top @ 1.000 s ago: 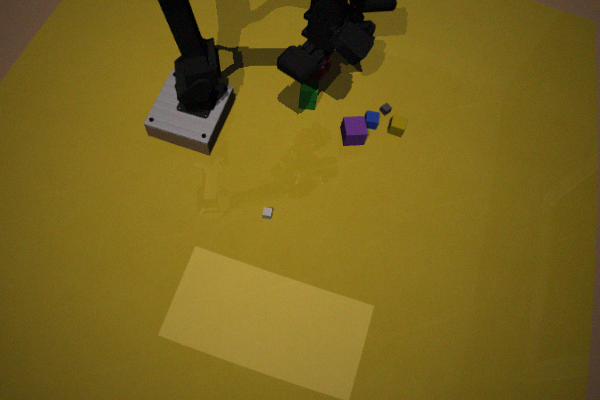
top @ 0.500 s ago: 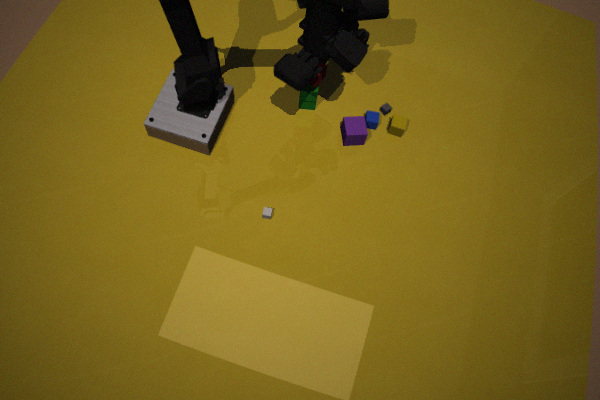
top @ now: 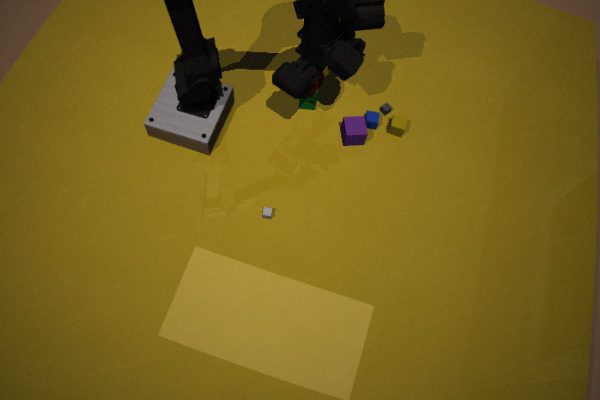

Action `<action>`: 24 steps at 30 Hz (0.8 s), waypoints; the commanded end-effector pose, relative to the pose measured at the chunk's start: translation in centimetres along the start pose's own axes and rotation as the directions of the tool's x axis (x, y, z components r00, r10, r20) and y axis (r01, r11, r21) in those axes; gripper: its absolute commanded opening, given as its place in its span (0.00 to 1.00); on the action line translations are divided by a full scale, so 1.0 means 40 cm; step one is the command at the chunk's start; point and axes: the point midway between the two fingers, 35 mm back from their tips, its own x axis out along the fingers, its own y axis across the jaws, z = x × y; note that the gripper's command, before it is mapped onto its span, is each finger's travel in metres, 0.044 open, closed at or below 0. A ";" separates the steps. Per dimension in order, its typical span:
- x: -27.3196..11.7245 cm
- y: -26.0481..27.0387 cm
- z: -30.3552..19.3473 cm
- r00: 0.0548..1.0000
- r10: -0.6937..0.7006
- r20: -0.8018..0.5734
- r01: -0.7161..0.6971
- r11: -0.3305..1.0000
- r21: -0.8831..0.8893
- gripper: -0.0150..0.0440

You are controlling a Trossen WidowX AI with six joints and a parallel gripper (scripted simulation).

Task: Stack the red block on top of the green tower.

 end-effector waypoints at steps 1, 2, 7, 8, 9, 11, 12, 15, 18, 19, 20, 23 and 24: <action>0.002 0.001 0.000 1.000 0.003 -0.002 -0.003 1.000 0.003 0.25; 0.001 0.001 0.000 1.000 0.003 -0.002 -0.003 1.000 0.003 0.25; 0.002 0.001 0.000 1.000 0.003 -0.002 -0.003 1.000 0.003 0.25; 0.002 0.001 0.000 1.000 0.003 -0.002 -0.003 1.000 0.003 0.25; 0.003 0.001 0.000 1.000 0.003 -0.002 -0.003 1.000 0.003 0.25; 0.003 0.001 0.000 1.000 0.003 -0.002 -0.003 1.000 0.003 0.25; 0.003 0.001 0.000 1.000 0.003 -0.002 -0.003 1.000 0.003 0.25; 0.003 0.001 0.000 1.000 0.003 -0.002 -0.003 1.000 0.003 0.25; 0.003 0.001 0.000 1.000 0.003 -0.002 -0.003 1.000 0.003 0.25; 0.001 0.001 0.000 1.000 0.003 -0.002 -0.003 1.000 0.003 0.25; -0.003 0.002 0.000 1.000 0.003 -0.002 -0.003 1.000 0.003 0.25; 0.001 0.000 0.000 1.000 0.001 0.001 -0.001 1.000 0.000 0.34; 0.001 0.000 0.000 1.000 0.001 0.001 -0.001 1.000 0.000 0.39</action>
